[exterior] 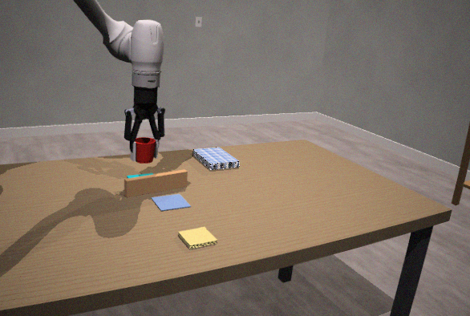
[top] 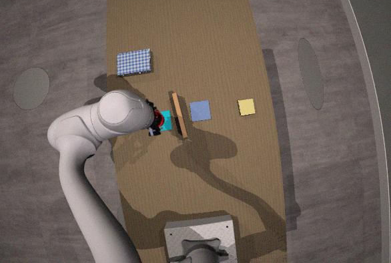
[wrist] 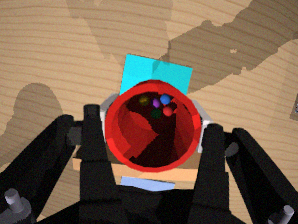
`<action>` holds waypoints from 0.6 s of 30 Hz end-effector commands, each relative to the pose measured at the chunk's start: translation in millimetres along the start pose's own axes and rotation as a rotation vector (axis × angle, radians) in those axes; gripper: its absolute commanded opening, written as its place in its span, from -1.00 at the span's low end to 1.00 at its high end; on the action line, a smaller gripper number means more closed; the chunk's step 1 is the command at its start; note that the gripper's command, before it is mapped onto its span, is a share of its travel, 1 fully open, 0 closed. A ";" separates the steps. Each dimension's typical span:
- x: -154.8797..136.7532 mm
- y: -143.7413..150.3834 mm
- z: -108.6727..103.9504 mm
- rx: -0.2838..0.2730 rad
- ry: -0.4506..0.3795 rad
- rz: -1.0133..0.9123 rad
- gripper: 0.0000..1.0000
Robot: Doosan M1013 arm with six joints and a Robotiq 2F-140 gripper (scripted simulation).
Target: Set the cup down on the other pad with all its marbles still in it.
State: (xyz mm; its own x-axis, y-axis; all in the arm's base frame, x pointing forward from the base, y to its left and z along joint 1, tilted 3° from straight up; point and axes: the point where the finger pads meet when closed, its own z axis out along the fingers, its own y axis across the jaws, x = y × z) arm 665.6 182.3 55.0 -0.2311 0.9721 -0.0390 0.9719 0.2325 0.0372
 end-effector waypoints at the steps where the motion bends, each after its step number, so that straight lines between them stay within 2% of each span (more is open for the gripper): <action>1: 0.0 0.0 5.0 0.000 0.000 0.000 -0.02; 18: 0.1 0.0 39.7 0.000 0.000 0.000 -0.02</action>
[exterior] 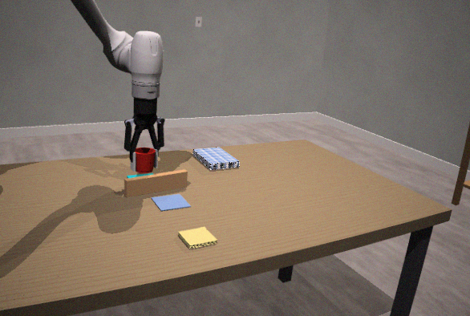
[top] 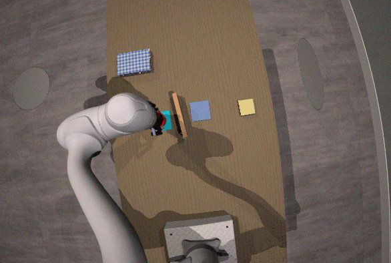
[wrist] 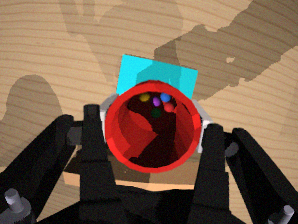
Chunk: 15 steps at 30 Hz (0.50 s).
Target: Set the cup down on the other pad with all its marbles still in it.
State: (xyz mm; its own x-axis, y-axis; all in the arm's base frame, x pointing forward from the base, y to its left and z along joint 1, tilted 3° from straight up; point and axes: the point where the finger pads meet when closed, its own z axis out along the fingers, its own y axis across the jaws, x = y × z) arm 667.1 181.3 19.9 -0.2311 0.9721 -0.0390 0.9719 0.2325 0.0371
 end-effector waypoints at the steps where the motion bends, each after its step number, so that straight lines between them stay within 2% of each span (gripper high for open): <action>1: 0.1 0.1 6.6 0.000 0.000 0.000 -0.02; 15: 0.1 0.1 20.9 0.000 0.000 0.000 -0.02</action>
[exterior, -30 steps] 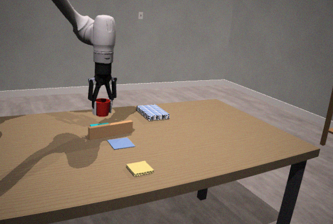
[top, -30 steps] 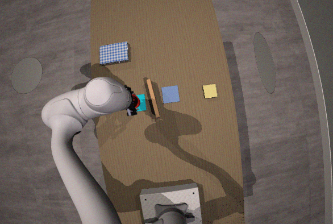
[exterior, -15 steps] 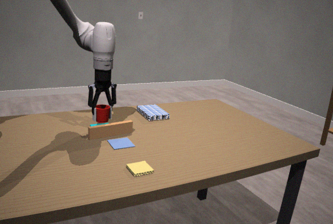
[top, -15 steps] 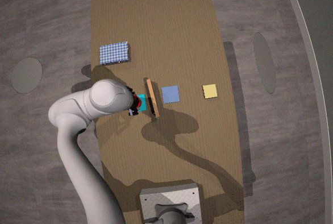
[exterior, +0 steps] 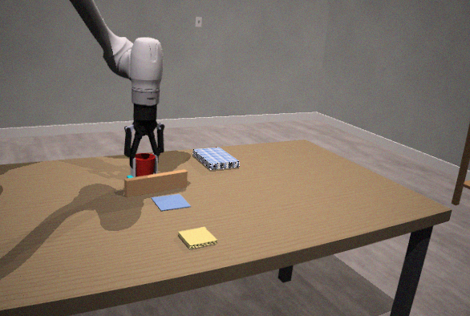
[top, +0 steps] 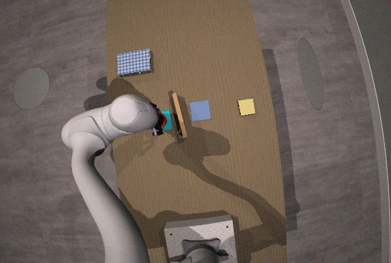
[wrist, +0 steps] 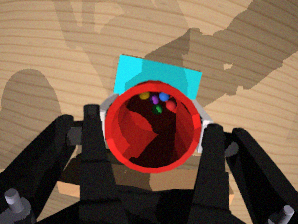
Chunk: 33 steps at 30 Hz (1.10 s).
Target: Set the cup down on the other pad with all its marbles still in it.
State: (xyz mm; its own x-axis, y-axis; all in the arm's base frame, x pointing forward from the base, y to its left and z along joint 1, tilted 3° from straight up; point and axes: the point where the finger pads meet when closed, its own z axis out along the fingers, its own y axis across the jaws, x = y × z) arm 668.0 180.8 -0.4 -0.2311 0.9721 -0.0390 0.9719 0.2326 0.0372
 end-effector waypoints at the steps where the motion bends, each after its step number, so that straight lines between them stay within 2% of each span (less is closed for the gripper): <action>1: 0.1 0.0 0.9 0.000 0.000 0.000 -0.02; 33: 0.5 0.1 9.2 0.000 0.000 0.000 -0.02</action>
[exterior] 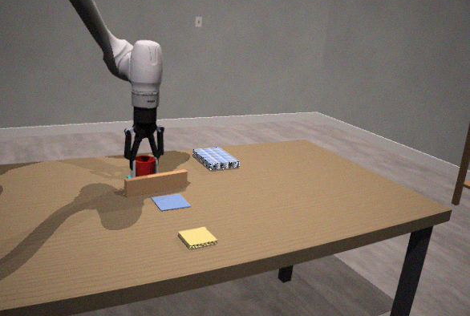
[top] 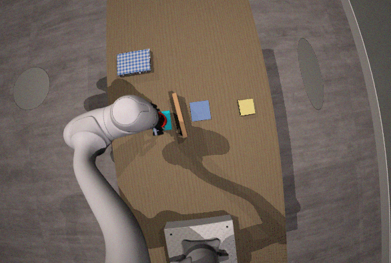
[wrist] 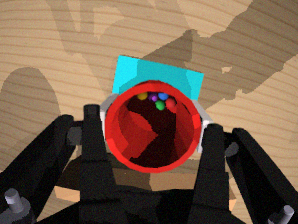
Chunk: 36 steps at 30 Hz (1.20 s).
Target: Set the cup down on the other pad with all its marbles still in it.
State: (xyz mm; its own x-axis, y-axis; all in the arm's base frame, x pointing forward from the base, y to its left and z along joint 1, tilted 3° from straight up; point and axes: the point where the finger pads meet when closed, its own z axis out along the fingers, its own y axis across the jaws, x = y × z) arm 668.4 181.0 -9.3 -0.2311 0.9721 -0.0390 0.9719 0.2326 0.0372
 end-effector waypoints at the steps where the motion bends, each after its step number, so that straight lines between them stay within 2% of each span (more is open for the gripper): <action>1: 0.1 0.0 0.6 0.000 0.000 0.000 -0.02; 11: 0.2 0.0 1.5 0.000 0.000 0.000 -0.02; 12: 0.2 0.0 1.5 0.000 0.000 0.000 0.18; 36: 0.2 0.0 1.5 0.000 0.000 0.000 0.18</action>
State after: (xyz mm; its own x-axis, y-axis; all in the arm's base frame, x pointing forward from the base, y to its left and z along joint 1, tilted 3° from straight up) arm 668.5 181.0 -11.0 -0.2311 0.9721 -0.0390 0.9719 0.2325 0.0372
